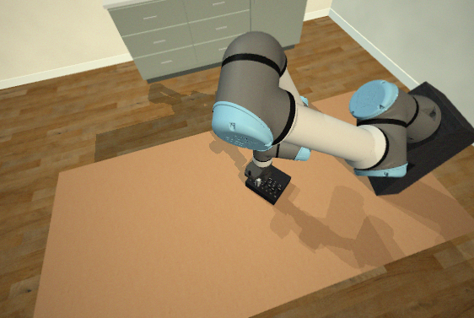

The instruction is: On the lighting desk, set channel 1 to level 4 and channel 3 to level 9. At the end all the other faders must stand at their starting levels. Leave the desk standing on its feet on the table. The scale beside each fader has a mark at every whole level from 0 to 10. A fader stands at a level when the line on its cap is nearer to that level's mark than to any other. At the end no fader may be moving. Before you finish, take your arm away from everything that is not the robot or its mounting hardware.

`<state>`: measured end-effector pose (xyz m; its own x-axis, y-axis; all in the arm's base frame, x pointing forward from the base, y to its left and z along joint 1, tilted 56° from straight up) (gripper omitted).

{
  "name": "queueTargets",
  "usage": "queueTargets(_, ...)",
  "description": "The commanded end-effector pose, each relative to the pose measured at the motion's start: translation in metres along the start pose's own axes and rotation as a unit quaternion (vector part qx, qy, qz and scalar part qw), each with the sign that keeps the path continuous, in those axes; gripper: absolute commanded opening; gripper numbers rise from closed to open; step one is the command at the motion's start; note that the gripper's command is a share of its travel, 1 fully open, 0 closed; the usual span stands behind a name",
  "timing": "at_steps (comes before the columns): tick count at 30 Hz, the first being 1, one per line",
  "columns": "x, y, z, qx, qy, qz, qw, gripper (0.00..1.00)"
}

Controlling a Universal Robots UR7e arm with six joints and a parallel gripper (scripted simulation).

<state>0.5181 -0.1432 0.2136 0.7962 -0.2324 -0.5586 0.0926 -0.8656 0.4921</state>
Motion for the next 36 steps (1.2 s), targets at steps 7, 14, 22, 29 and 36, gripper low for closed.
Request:
queueTargets(7, -0.001, 0.002, -0.003, -0.001, 0.002, 0.002, 1.000, 0.00)
queueTargets(14, 0.000, 0.002, -0.003, -0.001, 0.002, 0.002, 1.000, 0.00)
queueTargets(22, 0.005, 0.002, -0.003, -0.001, 0.002, 0.002, 1.000, 0.00)
queueTargets(29, 0.009, 0.002, -0.003, -0.001, 0.002, 0.002, 1.000, 0.00)
queueTargets(36, 0.011, 0.002, -0.003, -0.001, 0.002, 0.002, 1.000, 0.00)
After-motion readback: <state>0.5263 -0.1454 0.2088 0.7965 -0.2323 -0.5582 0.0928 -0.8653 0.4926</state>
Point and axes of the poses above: the point where the finger pads meet when closed, its own x axis out along the fingers, its own y axis across the jaws, z = x × y, the point moved 2 cm from there along -x, back along the fingers, and after that the axes turned 11 degrees about x, right-handed, at the moved point
